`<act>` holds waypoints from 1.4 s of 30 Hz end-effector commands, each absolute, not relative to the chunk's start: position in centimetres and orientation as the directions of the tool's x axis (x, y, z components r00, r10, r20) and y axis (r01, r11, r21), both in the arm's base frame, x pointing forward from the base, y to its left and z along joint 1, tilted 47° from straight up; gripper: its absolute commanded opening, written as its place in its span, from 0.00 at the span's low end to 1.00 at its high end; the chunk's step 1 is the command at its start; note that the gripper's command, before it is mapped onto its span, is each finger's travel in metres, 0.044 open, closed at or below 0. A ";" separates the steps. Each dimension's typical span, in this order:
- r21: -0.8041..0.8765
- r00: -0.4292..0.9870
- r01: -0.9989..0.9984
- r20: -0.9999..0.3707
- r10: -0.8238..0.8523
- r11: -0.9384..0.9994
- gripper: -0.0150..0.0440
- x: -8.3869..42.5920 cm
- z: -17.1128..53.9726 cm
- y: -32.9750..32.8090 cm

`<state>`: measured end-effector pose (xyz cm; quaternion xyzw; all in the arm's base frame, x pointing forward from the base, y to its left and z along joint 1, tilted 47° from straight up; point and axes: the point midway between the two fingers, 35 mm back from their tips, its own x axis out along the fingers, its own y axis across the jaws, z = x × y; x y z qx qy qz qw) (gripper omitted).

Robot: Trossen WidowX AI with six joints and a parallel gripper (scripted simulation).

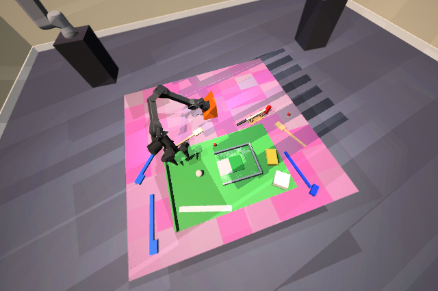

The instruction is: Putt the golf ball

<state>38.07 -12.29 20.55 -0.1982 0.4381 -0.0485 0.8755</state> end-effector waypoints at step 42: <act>0.182 -0.025 -0.950 -0.853 -0.521 -0.253 1.00 20.2 -11.6 17.2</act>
